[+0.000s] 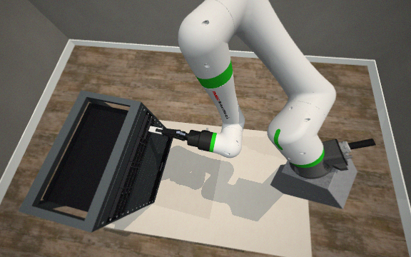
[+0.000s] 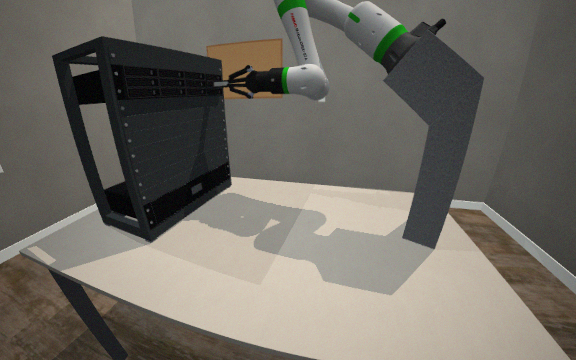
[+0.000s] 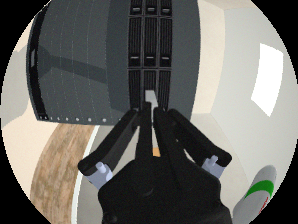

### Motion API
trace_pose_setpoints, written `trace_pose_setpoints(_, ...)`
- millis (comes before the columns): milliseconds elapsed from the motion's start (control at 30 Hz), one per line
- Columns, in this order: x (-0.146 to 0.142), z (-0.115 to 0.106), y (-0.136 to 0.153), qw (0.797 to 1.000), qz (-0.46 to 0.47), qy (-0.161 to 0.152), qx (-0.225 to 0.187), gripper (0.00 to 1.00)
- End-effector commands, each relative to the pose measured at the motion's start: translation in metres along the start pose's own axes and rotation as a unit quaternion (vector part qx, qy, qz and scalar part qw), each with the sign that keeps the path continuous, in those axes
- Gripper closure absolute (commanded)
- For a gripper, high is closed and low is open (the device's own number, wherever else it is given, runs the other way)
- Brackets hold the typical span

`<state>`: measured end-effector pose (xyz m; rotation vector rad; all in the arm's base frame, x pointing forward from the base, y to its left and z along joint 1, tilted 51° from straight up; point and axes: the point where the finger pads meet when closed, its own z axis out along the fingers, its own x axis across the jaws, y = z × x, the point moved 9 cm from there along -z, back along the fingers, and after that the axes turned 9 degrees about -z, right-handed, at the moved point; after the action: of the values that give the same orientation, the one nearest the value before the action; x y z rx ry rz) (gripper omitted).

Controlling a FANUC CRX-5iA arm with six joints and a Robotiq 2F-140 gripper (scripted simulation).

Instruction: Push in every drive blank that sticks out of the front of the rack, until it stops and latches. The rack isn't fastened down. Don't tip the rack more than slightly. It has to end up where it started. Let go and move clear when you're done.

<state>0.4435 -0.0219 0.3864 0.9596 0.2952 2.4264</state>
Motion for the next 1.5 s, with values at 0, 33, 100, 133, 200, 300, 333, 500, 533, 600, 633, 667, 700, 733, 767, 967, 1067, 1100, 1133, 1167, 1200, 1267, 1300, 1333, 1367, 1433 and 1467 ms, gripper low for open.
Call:
trace_pose_setpoints(0, 0.0004, 0.0006, 0.0000, 1.000, 0.000, 0.000, 0.000, 0.90)
trace_pose_setpoints(33, 0.0004, 0.0012, 0.0000, 1.000, 0.000, 0.000, 0.000, 0.90)
trace_pose_setpoints(100, 0.0004, 0.0024, 0.0000, 1.000, 0.000, 0.000, 0.000, 0.90)
trace_pose_setpoints(133, 0.0004, 0.0028, 0.0000, 1.000, 0.000, 0.000, 0.000, 0.90)
trace_pose_setpoints(200, 0.0004, 0.0030, 0.0000, 1.000, 0.000, 0.000, 0.000, 0.90)
trace_pose_setpoints(300, 0.0004, 0.0030, 0.0000, 1.000, 0.000, 0.000, 0.000, 0.90)
trace_pose_setpoints(333, 0.0004, 0.0030, 0.0000, 1.000, 0.000, 0.000, 0.000, 0.90)
trace_pose_setpoints(500, 0.0004, 0.0031, 0.0000, 1.000, 0.000, 0.000, 0.000, 0.90)
trace_pose_setpoints(533, 0.0004, 0.0032, 0.0000, 1.000, 0.000, 0.000, 0.000, 0.90)
trace_pose_setpoints(600, 0.0004, 0.0042, 0.0000, 1.000, 0.000, 0.000, 0.000, 0.90)
trace_pose_setpoints(633, 0.0004, 0.0048, 0.0001, 1.000, 0.000, 0.000, 0.000, 0.90)
trace_pose_setpoints(667, 0.0004, 0.0054, 0.0001, 1.000, 0.000, 0.000, 0.000, 0.90)
trace_pose_setpoints(700, 0.0004, 0.0058, 0.0001, 1.000, 0.000, 0.000, 0.000, 0.90)
trace_pose_setpoints(733, 0.0004, 0.0060, 0.0001, 1.000, 0.000, 0.000, 0.000, 0.90)
trace_pose_setpoints(767, 0.0004, 0.0060, 0.0001, 1.000, 0.000, 0.000, 0.000, 0.90)
trace_pose_setpoints(967, 0.0004, 0.0060, 0.0001, 1.000, 0.000, 0.000, 0.000, 0.90)
trace_pose_setpoints(1067, 0.0004, 0.0060, 0.0001, 1.000, 0.000, 0.000, 0.000, 0.90)
trace_pose_setpoints(1100, 0.0004, 0.0061, 0.0001, 1.000, 0.000, 0.000, 0.000, 0.90)
trace_pose_setpoints(1133, 0.0004, 0.0063, 0.0001, 1.000, 0.000, 0.000, 0.000, 0.90)
trace_pose_setpoints(1167, 0.0004, 0.0066, 0.0001, 1.000, 0.000, 0.000, 0.000, 0.90)
trace_pose_setpoints(1200, 0.0004, 0.0069, 0.0001, 1.000, 0.000, 0.000, 0.000, 0.90)
trace_pose_setpoints(1267, 0.0004, 0.0074, 0.0001, 1.000, 0.000, 0.000, 0.000, 0.90)
trace_pose_setpoints(1300, 0.0004, 0.0075, 0.0001, 1.000, 0.000, 0.000, 0.000, 0.90)
trace_pose_setpoints(1333, 0.0004, 0.0076, 0.0001, 1.000, 0.000, 0.000, 0.000, 0.90)
trace_pose_setpoints(1367, 0.0004, 0.0076, 0.0001, 1.000, 0.000, 0.000, 0.000, 0.90)
trace_pose_setpoints(1433, 0.0004, 0.0076, 0.0001, 1.000, 0.000, 0.000, 0.000, 0.90)
trace_pose_setpoints(1467, 0.0004, 0.0076, 0.0001, 1.000, 0.000, 0.000, 0.000, 0.90)
